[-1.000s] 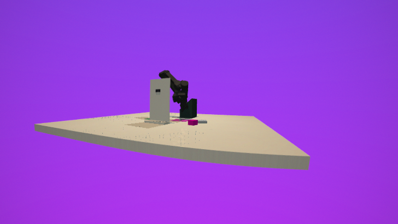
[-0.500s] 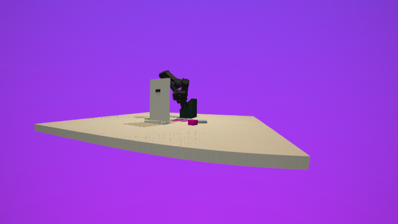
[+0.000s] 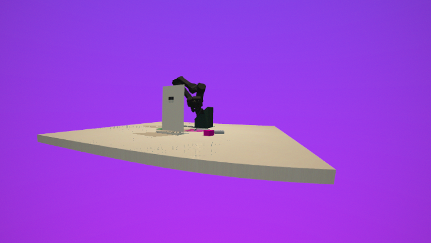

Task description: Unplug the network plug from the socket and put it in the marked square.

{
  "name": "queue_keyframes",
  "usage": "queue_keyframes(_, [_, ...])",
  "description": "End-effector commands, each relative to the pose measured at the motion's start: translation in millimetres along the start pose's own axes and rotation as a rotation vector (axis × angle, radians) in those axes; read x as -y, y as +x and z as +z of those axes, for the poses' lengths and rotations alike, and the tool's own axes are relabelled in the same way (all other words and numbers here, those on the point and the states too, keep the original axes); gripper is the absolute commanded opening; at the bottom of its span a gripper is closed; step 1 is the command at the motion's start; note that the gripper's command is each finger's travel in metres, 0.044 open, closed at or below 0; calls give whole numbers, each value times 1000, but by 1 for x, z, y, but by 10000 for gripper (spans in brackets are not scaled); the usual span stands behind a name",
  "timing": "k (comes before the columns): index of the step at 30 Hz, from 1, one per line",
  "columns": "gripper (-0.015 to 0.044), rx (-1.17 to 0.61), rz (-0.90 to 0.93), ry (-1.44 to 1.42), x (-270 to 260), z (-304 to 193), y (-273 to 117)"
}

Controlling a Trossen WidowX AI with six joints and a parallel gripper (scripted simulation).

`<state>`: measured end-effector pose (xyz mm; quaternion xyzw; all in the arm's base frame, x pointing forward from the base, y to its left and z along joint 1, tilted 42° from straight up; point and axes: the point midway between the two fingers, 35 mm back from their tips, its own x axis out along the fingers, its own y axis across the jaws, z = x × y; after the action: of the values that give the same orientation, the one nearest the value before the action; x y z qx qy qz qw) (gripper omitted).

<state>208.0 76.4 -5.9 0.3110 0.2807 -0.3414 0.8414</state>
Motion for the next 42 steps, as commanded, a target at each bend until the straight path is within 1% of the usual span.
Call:
queue_keyframes(1, [156,5,5,7,-3,2,-5])
queue_keyframes(15, [156,3,2,-1,-8,2,-16])
queue_keyframes(42, [156,2,4,4,-56,1,-82])
